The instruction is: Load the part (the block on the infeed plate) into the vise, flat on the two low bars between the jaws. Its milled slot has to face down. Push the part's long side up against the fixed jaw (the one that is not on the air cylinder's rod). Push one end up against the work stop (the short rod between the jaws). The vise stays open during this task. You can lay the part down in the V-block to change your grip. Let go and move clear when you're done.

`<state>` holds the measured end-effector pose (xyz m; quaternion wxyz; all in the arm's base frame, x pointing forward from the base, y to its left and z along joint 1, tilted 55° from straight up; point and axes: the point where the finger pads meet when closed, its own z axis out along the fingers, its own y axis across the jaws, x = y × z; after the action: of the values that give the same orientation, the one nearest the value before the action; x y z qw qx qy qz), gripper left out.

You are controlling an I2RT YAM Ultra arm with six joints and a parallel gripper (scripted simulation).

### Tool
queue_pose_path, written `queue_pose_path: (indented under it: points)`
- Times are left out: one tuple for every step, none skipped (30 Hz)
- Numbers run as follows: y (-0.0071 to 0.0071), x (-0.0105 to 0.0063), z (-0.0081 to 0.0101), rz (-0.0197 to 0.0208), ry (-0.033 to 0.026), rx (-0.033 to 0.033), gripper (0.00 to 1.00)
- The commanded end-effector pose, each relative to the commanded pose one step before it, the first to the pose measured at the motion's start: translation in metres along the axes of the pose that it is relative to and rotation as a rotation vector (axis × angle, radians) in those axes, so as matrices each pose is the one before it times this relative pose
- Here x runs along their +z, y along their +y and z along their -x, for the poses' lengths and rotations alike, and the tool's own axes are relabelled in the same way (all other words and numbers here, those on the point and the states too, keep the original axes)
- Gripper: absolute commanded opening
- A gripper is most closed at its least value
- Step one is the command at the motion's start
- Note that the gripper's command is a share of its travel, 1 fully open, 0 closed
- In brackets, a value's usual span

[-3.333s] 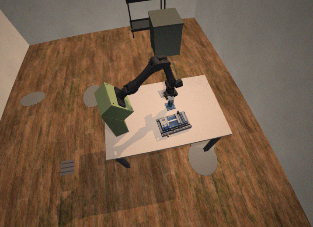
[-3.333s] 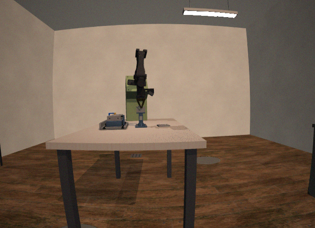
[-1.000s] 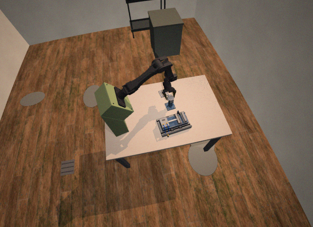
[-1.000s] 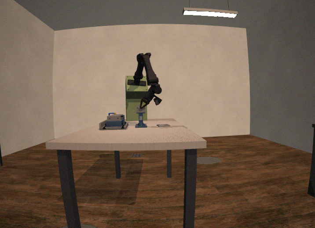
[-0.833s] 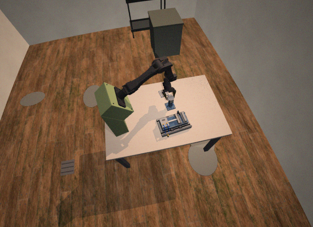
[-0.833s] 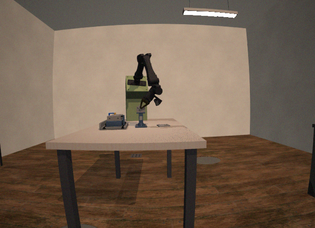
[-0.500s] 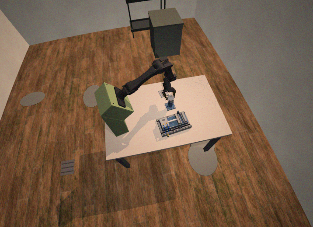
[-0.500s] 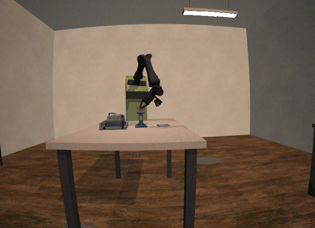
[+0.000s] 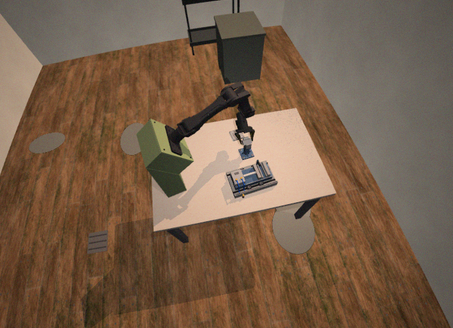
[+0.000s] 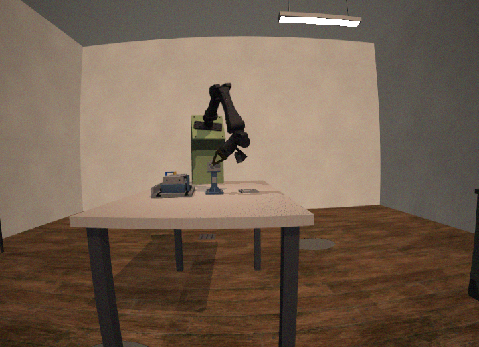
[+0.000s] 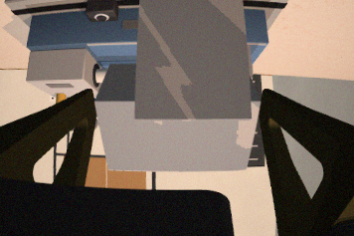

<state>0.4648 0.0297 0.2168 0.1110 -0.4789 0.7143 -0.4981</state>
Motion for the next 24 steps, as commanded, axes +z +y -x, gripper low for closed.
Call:
queue_pose_path:
  points:
    - [-0.00354, -0.00526, 0.00152, -0.00313, 0.01335, -0.00005, 0.81]
    - [-0.00007, 0.00054, -0.00061, 0.00053, 0.00352, 0.00082, 0.81]
    - [-0.00204, -0.00103, -0.00208, -0.00303, 0.0017, 0.00628, 0.81]
    - [-0.00088, -0.00062, -0.00073, -0.00153, 0.00125, 0.00251, 0.81]
    - [0.00061, 0.0001, 0.00082, 0.0006, 0.00124, -0.00212, 0.81]
    - [0.00139, 0.00062, 0.00146, 0.00188, 0.00159, -0.00434, 0.81]
    - [0.00086, 0.00024, 0.00104, 0.00097, 0.00111, -0.00285, 0.81]
    - [-0.00032, -0.00028, -0.00022, -0.00065, 0.00099, 0.00086, 0.81]
    - [0.0, 0.0, 0.0, 0.0, 0.0, 0.0, 0.81]
    - [0.0, 0.0, 0.0, 0.0, 0.0, 0.0, 0.81]
    - [-0.00541, -0.00267, -0.00565, -0.00781, 0.00065, 0.0169, 0.81]
    - [0.00132, 0.00085, 0.00115, 0.00207, 0.00179, -0.00386, 0.81]
    - [0.00141, 0.0008, 0.00133, 0.0021, 0.00148, -0.00425, 0.81]
    - [0.00128, 0.00072, 0.00121, 0.00189, 0.00133, -0.00386, 0.81]
    - [0.00115, 0.00065, 0.00108, 0.00169, 0.0012, -0.00346, 0.81]
    - [0.00073, 0.00035, 0.00075, 0.00099, 0.00082, -0.00228, 0.81]
    - [-0.00031, -0.00044, -0.00005, -0.0008, -0.00011, 0.00064, 0.81]
    - [-0.00084, -0.00083, -0.00048, -0.0017, -0.0006, 0.00217, 0.81]
    - [-0.00144, -0.00091, -0.00128, -0.00229, -0.00022, 0.00424, 0.81]
    - [-0.0009, -0.0004, -0.00095, -0.00124, 0.00039, 0.00281, 0.81]
    - [0.00017, 0.00048, -0.00019, 0.00068, 0.00138, -0.00011, 0.81]
    - [0.00037, 0.00047, 0.00012, 0.00084, 0.00106, -0.00087, 0.81]
    - [0.00033, 0.00021, 0.00028, 0.00051, 0.00041, -0.00096, 0.81]
    - [0.00026, 0.00014, 0.00024, 0.00037, 0.00027, -0.00078, 0.81]
